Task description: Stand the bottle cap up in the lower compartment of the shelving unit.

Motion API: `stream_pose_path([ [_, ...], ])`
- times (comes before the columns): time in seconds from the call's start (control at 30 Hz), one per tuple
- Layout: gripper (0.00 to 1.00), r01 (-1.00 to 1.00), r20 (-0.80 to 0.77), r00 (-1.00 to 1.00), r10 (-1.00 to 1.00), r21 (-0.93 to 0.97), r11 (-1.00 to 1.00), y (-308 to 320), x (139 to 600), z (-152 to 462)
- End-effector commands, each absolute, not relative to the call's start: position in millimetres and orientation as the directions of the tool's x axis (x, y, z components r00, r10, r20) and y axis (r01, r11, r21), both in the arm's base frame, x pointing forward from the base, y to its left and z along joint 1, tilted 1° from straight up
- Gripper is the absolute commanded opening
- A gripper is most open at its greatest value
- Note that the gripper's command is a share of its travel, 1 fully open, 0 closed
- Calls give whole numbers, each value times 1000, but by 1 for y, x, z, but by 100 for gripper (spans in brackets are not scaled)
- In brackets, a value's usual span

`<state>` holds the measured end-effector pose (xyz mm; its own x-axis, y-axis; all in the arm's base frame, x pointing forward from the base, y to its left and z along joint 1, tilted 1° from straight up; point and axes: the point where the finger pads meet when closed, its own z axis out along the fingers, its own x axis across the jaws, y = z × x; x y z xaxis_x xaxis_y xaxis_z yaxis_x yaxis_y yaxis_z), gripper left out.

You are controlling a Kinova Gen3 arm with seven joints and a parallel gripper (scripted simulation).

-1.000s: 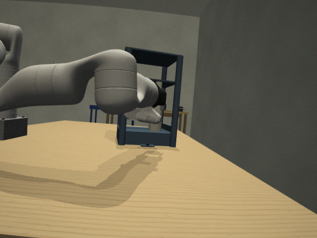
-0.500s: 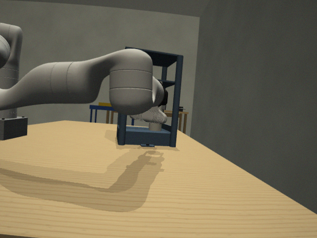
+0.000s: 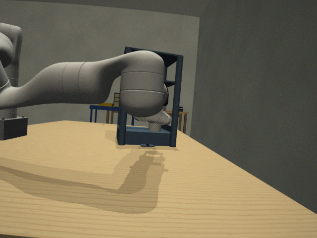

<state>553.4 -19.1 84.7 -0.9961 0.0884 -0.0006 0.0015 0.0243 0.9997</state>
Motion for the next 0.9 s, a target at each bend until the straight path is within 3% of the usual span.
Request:
stream_pose_path([
  [0.0,0,-12,-13,-999,49,1000,24,-16,556,90],
  [0.87,0,-13,-13,-999,-36,1000,23,-19,555,91],
])
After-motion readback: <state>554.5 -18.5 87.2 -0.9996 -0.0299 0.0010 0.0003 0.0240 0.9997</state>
